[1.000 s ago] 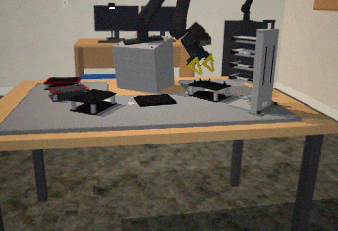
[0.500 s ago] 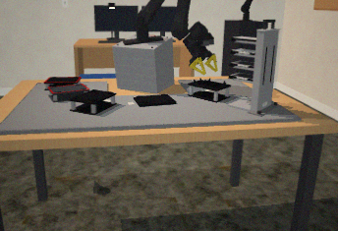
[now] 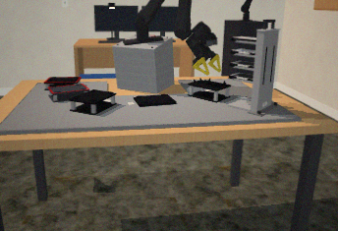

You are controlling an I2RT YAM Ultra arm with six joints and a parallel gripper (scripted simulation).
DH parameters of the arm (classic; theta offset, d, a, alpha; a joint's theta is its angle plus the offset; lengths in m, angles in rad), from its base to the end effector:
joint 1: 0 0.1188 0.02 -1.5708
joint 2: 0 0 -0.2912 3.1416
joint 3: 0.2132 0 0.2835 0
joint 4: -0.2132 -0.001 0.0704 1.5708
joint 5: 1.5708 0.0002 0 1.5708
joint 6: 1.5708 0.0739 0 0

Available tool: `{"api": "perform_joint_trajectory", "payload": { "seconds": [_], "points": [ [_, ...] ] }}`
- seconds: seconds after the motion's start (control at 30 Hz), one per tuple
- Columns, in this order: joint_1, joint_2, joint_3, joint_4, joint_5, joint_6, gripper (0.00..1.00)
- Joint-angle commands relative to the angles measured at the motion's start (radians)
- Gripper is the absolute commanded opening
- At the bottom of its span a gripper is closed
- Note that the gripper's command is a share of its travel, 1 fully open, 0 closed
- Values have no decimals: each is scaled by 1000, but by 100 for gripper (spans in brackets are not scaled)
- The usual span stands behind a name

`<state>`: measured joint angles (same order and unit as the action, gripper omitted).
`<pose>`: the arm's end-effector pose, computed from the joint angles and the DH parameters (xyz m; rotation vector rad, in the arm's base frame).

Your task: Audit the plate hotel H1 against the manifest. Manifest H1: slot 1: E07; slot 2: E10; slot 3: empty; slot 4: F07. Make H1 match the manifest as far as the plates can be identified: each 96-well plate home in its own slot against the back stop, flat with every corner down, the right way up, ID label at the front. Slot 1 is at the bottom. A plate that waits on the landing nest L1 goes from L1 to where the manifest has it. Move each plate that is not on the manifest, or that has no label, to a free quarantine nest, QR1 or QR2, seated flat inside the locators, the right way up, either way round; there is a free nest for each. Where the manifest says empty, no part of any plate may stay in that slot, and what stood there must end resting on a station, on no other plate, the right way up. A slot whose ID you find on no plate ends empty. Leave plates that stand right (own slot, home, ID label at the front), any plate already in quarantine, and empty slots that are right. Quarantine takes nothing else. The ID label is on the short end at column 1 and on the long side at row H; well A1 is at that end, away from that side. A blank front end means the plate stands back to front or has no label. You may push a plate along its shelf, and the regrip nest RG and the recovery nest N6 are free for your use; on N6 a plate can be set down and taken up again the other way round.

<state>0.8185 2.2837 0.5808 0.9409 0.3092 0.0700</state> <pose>0.2447 0.2300 -0.0408 -0.6936 2.1829 0.0988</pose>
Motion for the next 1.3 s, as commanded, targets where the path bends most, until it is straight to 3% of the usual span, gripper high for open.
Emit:
{"api": "perform_joint_trajectory", "payload": {
  "seconds": [0.0, 1.27],
  "points": [
    [-8, 1, 37, -23, -5, -12, 100],
    [-41, 25, 217, -165, -34, -39, 100]
  ]
}}
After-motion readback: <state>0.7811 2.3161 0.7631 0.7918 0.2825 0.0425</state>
